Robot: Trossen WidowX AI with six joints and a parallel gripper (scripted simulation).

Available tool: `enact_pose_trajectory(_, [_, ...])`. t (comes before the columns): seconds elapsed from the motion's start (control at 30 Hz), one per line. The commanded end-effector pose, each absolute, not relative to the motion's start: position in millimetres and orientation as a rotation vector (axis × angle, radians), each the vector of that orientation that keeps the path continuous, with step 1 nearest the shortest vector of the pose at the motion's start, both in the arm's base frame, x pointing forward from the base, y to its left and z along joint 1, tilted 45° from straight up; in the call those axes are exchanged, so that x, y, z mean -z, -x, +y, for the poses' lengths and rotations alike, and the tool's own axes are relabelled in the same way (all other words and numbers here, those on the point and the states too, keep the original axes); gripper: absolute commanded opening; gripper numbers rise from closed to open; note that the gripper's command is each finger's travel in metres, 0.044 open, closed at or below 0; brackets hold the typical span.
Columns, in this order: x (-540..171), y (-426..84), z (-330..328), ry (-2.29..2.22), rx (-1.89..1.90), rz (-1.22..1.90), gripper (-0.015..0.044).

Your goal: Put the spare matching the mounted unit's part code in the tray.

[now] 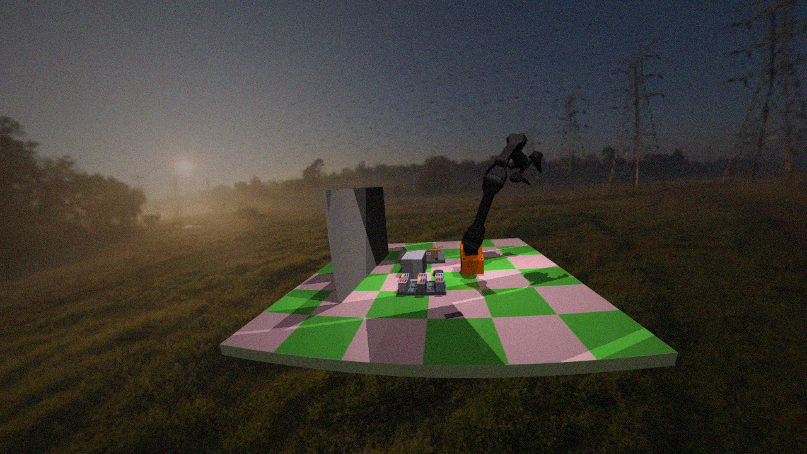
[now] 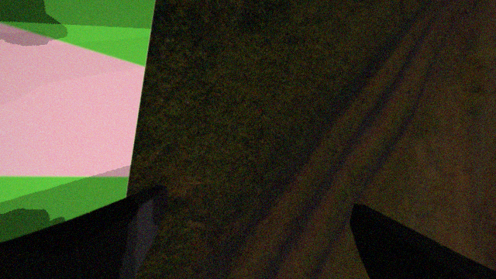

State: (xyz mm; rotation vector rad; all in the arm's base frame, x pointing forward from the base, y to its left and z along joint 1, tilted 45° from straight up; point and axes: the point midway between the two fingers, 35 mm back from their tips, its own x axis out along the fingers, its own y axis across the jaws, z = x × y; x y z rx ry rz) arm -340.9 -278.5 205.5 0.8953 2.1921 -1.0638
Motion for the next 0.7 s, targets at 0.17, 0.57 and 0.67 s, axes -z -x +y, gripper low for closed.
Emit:
enact_pose_trajectory(0.17, [-206, 341, -279, -0.895, 1.064, 2.192, 0.0440])
enact_pose_trajectory(0.57, [-161, 212, -370, -0.678, 0.921, 1.963, 0.0440])
enact_pose_trajectory(0.67, [-148, 162, -389, -0.624, 0.831, 1.891, 0.0440])
